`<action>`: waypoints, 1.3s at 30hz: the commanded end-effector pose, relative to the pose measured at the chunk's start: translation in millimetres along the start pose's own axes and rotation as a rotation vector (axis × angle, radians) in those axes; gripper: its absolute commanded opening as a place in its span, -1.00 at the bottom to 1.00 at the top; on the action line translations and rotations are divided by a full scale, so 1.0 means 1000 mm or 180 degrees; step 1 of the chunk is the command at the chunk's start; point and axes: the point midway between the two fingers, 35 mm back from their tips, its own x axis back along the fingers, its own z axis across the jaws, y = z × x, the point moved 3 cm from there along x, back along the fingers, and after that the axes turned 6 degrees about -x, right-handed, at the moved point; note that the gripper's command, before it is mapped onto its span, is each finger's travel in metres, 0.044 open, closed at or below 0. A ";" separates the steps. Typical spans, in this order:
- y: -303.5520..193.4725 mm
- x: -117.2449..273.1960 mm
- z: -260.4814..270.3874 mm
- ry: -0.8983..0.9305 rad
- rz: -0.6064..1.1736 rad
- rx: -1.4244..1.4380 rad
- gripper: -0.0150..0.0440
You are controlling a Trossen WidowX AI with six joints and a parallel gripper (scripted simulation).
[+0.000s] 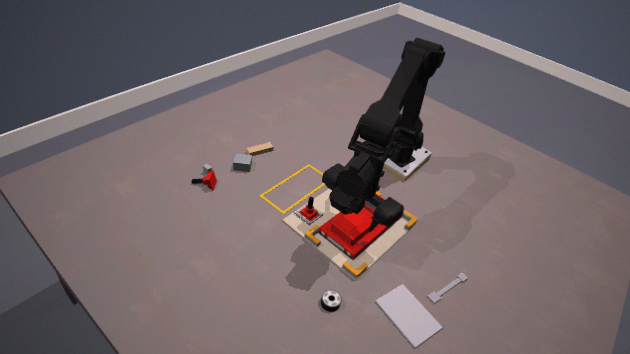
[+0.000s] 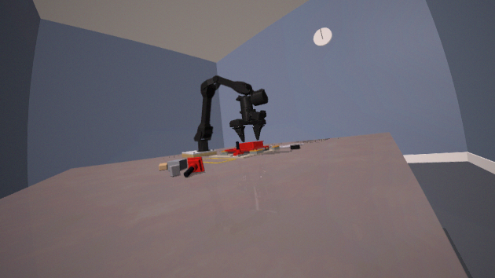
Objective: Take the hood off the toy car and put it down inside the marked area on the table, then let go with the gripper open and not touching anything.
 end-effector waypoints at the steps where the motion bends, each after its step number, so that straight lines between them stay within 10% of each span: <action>1: -0.002 -0.003 -0.001 -0.0019 0.0018 0.0002 1.00; 39: -0.002 -0.021 -0.001 -0.0019 0.0018 0.0002 1.00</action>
